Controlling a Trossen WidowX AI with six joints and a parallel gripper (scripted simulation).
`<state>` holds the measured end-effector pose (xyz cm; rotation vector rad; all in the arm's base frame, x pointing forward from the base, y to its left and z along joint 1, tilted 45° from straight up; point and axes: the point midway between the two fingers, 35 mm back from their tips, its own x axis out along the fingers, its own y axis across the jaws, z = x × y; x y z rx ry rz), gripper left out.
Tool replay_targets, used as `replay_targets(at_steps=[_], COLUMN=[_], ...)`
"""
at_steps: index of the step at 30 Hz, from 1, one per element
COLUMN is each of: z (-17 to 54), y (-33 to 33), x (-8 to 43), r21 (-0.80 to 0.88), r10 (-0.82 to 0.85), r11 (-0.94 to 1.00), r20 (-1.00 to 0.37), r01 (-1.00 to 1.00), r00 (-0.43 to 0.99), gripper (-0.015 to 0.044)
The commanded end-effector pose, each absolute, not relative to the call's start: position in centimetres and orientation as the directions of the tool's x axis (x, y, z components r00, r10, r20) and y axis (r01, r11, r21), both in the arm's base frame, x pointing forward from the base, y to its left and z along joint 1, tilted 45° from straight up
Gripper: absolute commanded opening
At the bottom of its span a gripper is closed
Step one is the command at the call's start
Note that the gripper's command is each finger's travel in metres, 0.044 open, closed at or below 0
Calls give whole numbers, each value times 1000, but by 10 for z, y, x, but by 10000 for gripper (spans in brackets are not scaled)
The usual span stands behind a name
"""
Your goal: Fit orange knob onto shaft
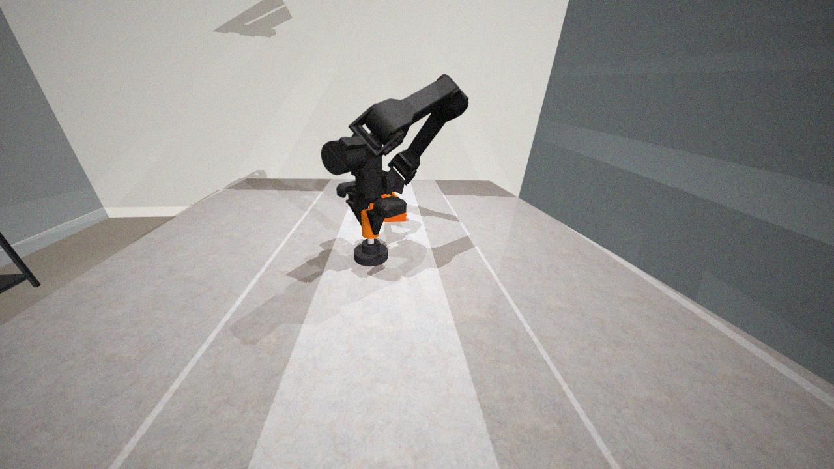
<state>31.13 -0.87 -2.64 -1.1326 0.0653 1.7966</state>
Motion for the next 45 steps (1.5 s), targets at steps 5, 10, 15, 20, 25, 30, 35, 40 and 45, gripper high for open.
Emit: replay_targets(at_steps=[5,10,15,20,25,30,35,40,45], z=[-26,-27,-28,-29,-27,-27,-25,-24,-24], y=[-11,-10,-8,-6,-7,-7,-8,-9,-10], x=[313,314,314,312,310,310,311,311,313], r21=[-185,44,274,379,379,379,379,394,487], r10=[691,691,691,691,691,691,691,691,691], r11=[-313,-84,161,278,279,279,279,295,405], r20=[-717,-717,-717,-717,-717,-717,-717,-717,-717], r01=[-932,-996,-948,-883,-883,-883,-883,-871,-774], r00=[-90,-89,-89,-89,-90,-90,-90,-90,-89], gripper=[0,0,0,0,0,0,0,0,0])
